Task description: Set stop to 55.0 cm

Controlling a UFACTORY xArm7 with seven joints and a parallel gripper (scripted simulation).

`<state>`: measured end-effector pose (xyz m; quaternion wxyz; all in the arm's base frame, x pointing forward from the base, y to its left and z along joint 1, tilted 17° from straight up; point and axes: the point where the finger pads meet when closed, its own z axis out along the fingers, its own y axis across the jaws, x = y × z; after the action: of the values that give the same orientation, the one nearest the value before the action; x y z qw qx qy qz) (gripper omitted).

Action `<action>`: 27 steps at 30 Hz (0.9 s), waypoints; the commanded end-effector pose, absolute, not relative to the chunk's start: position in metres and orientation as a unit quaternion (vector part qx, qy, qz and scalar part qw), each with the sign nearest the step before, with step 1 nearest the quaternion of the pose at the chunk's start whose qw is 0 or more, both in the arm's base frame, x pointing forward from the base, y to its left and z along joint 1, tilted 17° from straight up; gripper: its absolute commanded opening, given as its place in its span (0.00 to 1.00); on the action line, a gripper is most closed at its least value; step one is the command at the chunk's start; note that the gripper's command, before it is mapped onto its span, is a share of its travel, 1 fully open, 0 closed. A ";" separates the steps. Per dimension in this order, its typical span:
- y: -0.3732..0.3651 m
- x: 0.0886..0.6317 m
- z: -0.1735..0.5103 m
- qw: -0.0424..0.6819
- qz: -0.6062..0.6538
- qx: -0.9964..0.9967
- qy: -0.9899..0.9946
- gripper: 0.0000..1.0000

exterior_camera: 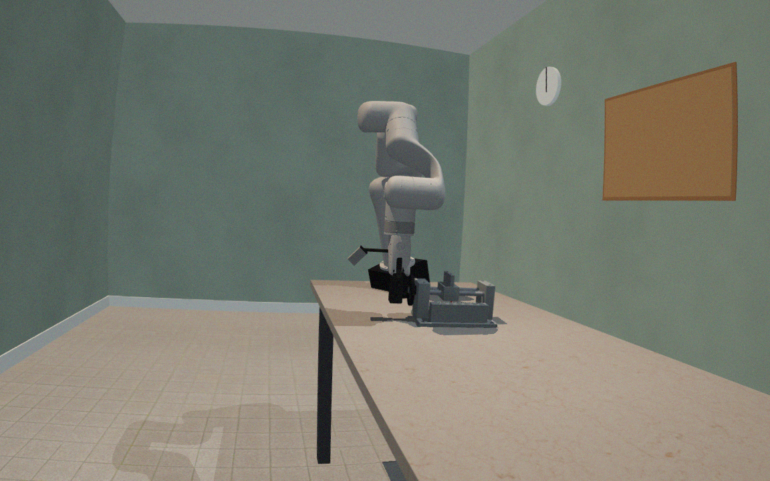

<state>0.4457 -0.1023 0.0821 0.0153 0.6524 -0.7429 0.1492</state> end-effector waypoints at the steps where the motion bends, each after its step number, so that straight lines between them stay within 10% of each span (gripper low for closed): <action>1: -0.103 0.444 0.076 0.016 0.148 0.653 -0.743 0.06; 27: -0.101 0.409 0.061 0.016 0.148 0.653 -0.743 0.06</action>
<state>0.4144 -0.1025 0.0597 0.0155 0.6525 -0.7430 0.1483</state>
